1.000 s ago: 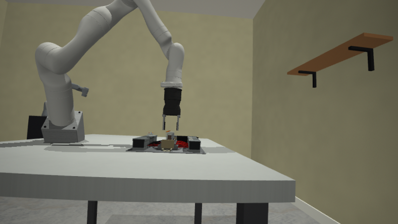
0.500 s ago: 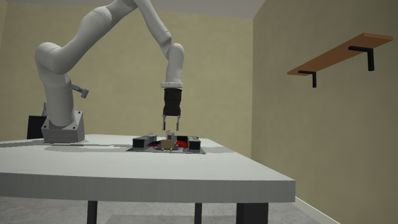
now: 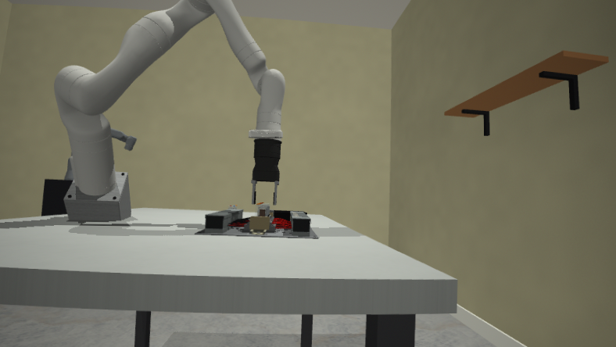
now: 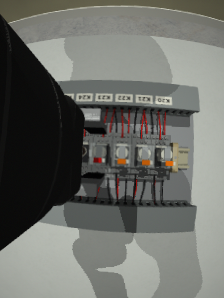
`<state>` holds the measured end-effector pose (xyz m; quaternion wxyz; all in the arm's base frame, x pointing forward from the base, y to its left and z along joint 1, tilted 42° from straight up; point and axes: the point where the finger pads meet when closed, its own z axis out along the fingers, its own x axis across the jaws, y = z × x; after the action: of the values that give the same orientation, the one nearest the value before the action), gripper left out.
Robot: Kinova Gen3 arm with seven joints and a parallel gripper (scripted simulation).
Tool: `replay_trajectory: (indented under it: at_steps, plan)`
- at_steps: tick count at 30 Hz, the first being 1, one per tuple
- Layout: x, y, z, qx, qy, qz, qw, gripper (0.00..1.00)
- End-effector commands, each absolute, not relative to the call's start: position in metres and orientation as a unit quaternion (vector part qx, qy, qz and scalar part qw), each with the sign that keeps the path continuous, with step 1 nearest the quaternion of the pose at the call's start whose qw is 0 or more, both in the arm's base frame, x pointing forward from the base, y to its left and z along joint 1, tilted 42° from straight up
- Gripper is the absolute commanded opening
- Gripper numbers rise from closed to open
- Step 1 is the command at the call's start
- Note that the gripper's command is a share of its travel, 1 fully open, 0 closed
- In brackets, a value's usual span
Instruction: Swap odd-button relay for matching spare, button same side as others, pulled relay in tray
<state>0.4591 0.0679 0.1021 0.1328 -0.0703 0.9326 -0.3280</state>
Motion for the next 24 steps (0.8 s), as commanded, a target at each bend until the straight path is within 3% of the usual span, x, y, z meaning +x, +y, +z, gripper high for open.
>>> replay_trajectory:
  at_steps: [1,24]
  plan:
    - [0.4595,0.0671,0.1014,-0.07,0.933,-0.328,0.133,1.0]
    - [0.4626,0.0611,0.0935,-0.07,0.933,-0.328,0.133,1.0]
